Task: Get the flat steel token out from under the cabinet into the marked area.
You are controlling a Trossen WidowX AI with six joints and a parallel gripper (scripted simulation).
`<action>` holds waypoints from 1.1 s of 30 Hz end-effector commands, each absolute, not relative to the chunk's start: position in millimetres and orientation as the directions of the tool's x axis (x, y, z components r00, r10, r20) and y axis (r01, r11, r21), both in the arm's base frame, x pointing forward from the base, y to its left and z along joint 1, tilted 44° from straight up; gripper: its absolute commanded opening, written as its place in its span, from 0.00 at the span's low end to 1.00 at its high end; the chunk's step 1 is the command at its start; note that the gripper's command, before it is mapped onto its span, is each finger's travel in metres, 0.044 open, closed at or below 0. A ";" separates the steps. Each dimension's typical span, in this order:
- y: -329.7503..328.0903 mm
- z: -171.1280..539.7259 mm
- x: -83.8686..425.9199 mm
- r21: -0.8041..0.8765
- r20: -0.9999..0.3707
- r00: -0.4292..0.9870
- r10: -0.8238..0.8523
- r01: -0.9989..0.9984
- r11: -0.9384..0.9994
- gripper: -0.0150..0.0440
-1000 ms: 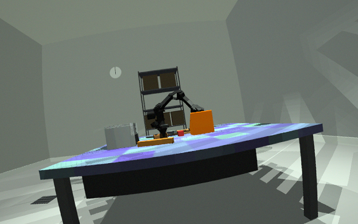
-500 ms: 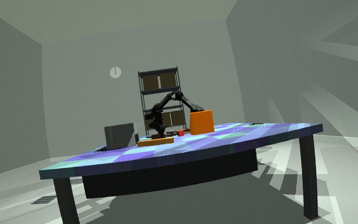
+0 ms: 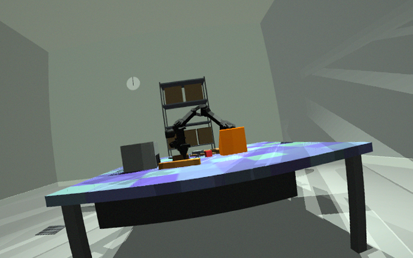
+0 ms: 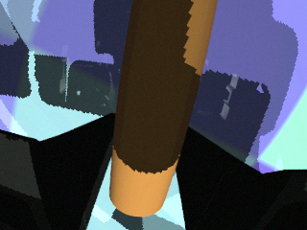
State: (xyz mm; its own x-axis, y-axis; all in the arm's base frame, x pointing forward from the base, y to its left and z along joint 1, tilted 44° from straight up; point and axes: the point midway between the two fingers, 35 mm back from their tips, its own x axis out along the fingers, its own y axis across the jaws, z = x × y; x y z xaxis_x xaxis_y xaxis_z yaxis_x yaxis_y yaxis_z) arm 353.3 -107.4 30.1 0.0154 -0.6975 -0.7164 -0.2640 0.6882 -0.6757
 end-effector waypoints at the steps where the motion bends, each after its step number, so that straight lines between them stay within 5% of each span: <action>1: -106.9 30.2 358.7 -0.678 -0.716 0.019 -0.698 -0.257 0.688 0.25; 33: -101.3 25.9 389.1 -0.679 -0.716 0.020 -0.698 -0.256 0.688 0.25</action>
State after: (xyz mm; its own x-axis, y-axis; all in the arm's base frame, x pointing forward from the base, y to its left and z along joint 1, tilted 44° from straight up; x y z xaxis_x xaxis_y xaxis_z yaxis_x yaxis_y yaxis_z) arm 384.9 -101.6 25.6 0.0165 -0.6975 -0.7164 -0.2623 0.6884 -0.6762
